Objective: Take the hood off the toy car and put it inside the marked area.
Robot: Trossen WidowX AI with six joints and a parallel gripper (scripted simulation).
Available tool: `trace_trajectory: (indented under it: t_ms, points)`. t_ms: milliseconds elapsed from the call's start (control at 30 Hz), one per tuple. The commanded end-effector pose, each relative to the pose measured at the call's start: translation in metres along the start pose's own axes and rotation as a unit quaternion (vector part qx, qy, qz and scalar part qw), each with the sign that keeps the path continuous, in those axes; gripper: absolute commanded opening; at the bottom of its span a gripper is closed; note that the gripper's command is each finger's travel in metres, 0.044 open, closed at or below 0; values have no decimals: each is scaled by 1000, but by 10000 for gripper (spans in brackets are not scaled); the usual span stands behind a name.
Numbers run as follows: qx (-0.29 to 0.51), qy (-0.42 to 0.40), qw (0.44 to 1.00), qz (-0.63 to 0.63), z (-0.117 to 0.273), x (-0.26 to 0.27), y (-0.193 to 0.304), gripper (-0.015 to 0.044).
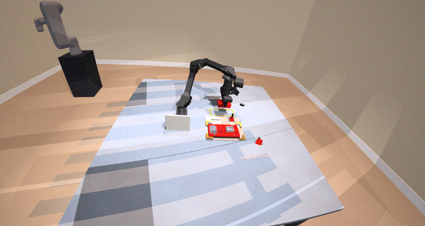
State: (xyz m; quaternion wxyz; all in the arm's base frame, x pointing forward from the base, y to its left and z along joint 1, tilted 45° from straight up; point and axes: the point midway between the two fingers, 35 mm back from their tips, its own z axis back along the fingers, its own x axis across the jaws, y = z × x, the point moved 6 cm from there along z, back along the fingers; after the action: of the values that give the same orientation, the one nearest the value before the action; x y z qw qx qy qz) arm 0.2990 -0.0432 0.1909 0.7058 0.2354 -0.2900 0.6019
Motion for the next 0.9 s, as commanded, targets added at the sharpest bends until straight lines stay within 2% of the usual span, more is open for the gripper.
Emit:
trace_trajectory:
  t_ms: [0, 867]
  points:
    - [0, -3, 1000, -2, -3, 0, 0, 0]
    - [0, -3, 1000, -2, -18, 1, 0, 0]
